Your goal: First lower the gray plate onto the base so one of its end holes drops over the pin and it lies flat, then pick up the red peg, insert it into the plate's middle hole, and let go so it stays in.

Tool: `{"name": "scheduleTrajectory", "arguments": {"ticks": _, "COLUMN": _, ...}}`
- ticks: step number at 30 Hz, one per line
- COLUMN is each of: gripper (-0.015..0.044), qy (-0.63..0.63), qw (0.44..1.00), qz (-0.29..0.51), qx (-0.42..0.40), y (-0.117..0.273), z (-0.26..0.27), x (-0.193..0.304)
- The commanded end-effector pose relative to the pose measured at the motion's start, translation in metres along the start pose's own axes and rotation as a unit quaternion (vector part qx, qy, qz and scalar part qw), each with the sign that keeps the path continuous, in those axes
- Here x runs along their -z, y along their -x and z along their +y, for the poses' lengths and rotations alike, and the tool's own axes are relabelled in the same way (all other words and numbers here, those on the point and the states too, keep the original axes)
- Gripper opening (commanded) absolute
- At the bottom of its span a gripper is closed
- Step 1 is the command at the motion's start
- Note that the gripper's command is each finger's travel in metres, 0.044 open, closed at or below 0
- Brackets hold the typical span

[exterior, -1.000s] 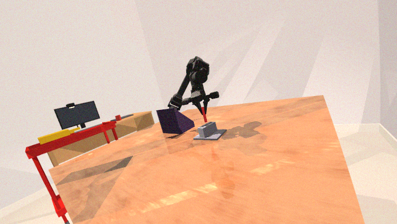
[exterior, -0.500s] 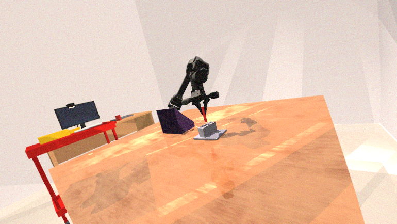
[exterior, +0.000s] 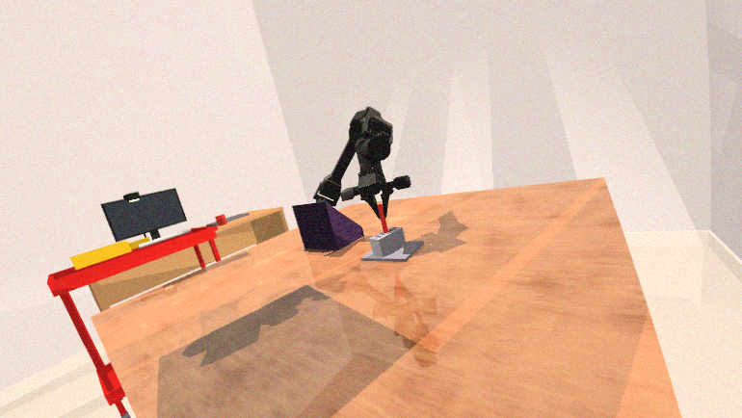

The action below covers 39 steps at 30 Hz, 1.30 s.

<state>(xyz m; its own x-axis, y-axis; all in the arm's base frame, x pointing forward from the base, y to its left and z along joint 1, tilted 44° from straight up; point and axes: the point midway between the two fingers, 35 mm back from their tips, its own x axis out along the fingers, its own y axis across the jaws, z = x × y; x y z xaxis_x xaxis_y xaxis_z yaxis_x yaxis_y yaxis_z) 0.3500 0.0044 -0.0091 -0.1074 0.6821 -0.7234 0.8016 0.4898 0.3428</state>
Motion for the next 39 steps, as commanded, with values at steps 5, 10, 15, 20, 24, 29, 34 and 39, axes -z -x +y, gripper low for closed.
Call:
{"name": "scheduleTrajectory", "arguments": {"ticks": 5, "gripper": 0.0000, "qy": 0.000, "qw": 1.000, "qz": 0.000, "qx": 0.000, "y": -0.0031, "z": 0.0004, "x": -0.0001}}
{"name": "scheduleTrajectory", "arguments": {"ticks": 10, "gripper": 0.0000, "qy": 0.000, "qw": 1.000, "qz": 0.000, "qx": 0.000, "y": -0.0025, "z": 0.0003, "x": 0.0000}}
{"name": "scheduleTrajectory", "arguments": {"ticks": 15, "gripper": 0.0000, "qy": 0.000, "qw": 1.000, "qz": 0.000, "qx": 0.000, "y": -0.0028, "z": 0.0003, "x": 0.0000}}
{"name": "scheduleTrajectory", "arguments": {"ticks": 20, "gripper": 0.0000, "qy": 0.000, "qw": 1.000, "qz": 0.000, "qx": 0.000, "y": -0.0046, "z": 0.0010, "x": 0.0000}}
{"name": "scheduleTrajectory", "arguments": {"ticks": 24, "gripper": 0.0000, "qy": 0.000, "qw": 1.000, "qz": 0.000, "qx": 0.000, "y": -0.0055, "z": 0.0015, "x": -0.0006}}
{"name": "scheduleTrajectory", "arguments": {"ticks": 29, "gripper": 0.0000, "qy": 0.001, "qw": 1.000, "qz": 0.001, "qx": 0.002, "y": -0.0048, "z": 0.0007, "x": 0.0000}}
{"name": "scheduleTrajectory", "arguments": {"ticks": 34, "gripper": 0.0053, "qy": 0.001, "qw": 1.000, "qz": 0.001, "qx": 0.002, "y": -0.0048, "z": 0.0007, "x": 0.0000}}
{"name": "scheduleTrajectory", "arguments": {"ticks": 39, "gripper": 0.0150, "qy": 0.001, "qw": 1.000, "qz": 0.001, "qx": 0.002, "y": -0.0048, "z": 0.0007, "x": 0.0000}}
